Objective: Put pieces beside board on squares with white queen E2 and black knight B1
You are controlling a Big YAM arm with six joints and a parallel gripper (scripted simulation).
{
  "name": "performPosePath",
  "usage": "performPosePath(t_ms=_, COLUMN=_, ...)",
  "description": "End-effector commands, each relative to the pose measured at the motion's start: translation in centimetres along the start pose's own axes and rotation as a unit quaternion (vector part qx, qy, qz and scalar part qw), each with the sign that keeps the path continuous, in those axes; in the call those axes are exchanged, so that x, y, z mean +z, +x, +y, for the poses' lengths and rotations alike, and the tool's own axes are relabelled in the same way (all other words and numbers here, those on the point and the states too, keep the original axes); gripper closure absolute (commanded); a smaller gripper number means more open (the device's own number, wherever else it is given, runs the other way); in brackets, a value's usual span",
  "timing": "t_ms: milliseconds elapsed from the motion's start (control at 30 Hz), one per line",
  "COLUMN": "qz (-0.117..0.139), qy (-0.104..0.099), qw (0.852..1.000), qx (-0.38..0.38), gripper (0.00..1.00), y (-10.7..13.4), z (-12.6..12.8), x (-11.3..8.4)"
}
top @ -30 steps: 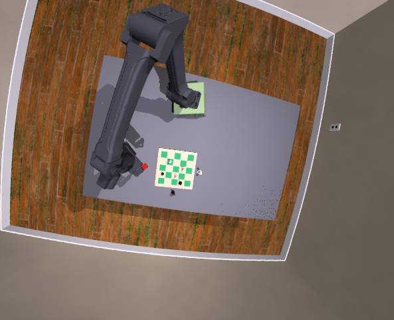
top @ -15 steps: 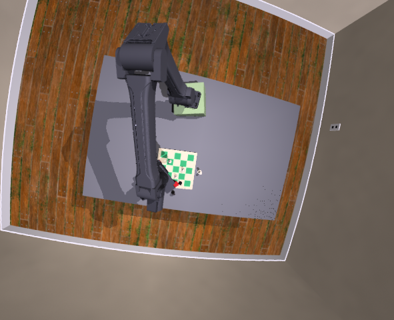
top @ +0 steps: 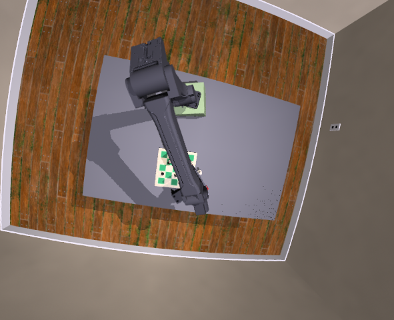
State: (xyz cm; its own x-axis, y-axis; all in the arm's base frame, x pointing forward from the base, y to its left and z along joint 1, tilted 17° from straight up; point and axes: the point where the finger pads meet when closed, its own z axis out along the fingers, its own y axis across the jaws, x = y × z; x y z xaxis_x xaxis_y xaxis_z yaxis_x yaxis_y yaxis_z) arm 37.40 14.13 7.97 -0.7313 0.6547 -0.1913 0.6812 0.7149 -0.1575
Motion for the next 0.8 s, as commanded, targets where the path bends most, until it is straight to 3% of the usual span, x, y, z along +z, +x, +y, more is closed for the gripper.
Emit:
performPosePath(t_ms=0, qz=-0.024, qy=-0.035, qw=0.998, qx=0.056, gripper=0.00, y=-0.2, z=3.9, x=-2.2)
performPosePath(t_ms=300, qz=-0.036, qy=-0.037, qw=0.996, qx=0.068, gripper=0.00, y=4.0, z=6.0, x=-1.7)
performPosePath(t_ms=600, qz=-0.036, qy=-0.039, qw=0.995, qx=0.084, gripper=0.00, y=3.1, z=5.8, x=-1.9)
performPosePath(t_ms=633, qz=-0.037, qy=-0.042, qw=0.996, qx=0.073, gripper=0.00, y=4.1, z=6.1, x=-2.1)
performPosePath(t_ms=767, qz=-0.037, qy=-0.042, qw=0.996, qx=0.073, gripper=0.00, y=4.1, z=6.1, x=-2.1)
